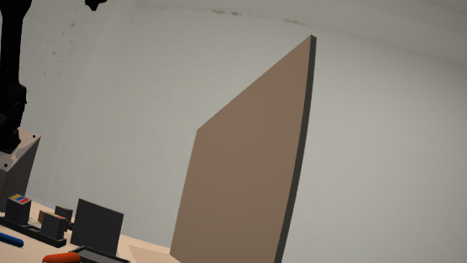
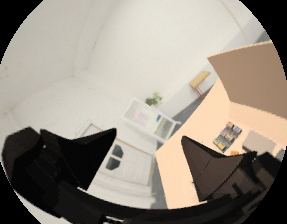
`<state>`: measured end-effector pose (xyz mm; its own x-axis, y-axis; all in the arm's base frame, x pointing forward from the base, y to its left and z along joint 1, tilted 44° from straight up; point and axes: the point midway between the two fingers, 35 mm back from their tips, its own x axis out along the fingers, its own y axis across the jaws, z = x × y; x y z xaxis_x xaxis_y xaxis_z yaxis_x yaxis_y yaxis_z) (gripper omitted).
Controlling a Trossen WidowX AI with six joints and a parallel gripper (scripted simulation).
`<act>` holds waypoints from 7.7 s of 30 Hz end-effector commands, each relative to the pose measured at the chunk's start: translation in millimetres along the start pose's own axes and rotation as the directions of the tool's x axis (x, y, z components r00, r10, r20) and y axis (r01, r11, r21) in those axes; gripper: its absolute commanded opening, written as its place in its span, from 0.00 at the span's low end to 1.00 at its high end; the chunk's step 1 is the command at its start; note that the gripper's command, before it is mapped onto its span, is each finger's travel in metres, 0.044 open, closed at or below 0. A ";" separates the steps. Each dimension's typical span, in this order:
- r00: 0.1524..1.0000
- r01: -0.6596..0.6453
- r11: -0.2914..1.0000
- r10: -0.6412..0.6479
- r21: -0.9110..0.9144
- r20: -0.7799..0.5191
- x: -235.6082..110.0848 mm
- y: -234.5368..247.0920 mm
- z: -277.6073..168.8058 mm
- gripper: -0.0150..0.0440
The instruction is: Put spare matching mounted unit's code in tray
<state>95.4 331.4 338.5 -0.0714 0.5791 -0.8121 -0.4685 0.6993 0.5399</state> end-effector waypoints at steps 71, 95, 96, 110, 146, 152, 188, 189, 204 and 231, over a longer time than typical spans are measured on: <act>0.193 0.878 -0.073 -0.851 0.474 -0.489 7.8 -532.7 4.5 1.00; 0.179 -0.077 -0.519 -0.847 0.852 -0.500 -85.4 -493.4 -117.4 1.00; 0.179 -0.077 -0.519 -0.847 0.852 -0.500 -85.4 -493.4 -117.4 1.00; 0.178 -0.078 -0.518 -0.848 0.852 -0.500 -76.2 -528.3 -134.8 0.76; 0.182 -0.078 -0.518 -0.847 0.852 -0.499 -67.0 -566.8 -152.5 0.76; 0.181 -0.078 -0.518 -0.847 0.852 -0.499 -65.3 -574.9 -157.5 0.76; 0.174 -0.077 -0.519 -0.848 0.852 -0.501 -61.1 -596.5 -174.0 0.76; 0.174 -0.077 -0.519 -0.848 0.852 -0.501 -61.1 -596.5 -174.0 0.76; 0.174 -0.077 -0.519 -0.848 0.852 -0.501 -61.1 -596.5 -174.0 0.76; 0.174 -0.077 -0.519 -0.848 0.852 -0.501 -61.1 -596.5 -174.0 0.76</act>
<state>226.5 -194.5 29.2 -0.0541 -0.7047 -0.7074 0.9983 -0.0532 -0.0233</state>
